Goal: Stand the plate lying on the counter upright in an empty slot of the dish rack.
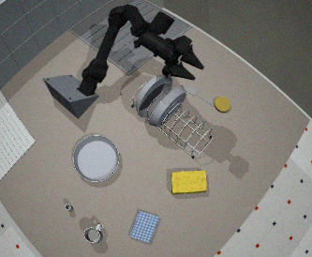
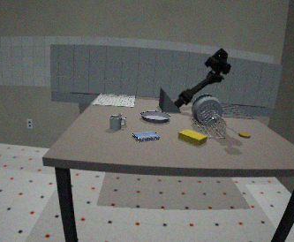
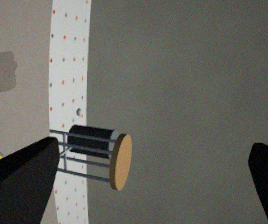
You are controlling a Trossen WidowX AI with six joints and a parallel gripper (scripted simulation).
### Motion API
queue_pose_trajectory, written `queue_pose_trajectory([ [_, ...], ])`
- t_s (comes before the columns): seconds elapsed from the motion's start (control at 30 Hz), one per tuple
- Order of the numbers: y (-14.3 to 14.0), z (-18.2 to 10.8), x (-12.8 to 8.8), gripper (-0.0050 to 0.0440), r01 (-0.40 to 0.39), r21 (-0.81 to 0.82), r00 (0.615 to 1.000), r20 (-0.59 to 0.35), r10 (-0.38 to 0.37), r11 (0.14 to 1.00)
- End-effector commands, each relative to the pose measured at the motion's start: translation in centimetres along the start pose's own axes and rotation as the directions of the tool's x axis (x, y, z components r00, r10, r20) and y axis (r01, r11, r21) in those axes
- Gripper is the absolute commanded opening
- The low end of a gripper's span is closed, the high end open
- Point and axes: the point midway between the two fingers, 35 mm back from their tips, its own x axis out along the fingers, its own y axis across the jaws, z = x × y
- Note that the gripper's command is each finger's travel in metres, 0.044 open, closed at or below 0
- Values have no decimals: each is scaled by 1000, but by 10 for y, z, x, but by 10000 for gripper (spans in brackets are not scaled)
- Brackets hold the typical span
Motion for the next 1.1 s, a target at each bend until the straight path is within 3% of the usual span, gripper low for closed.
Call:
queue_pose_trajectory([
  [0.0,0,0,0,400,0,0,1000,0,0,1000],
  [0.53,0,0,0,400,0,0,1000,0,0,1000],
  [0.6,0,0,0,440,0,0,1000,0,0,1000],
  [0.83,0,0,0,440,0,0,1000,0,0,1000],
  [1.07,2,-35,1,440,-9,131,996,-82,20,991],
])
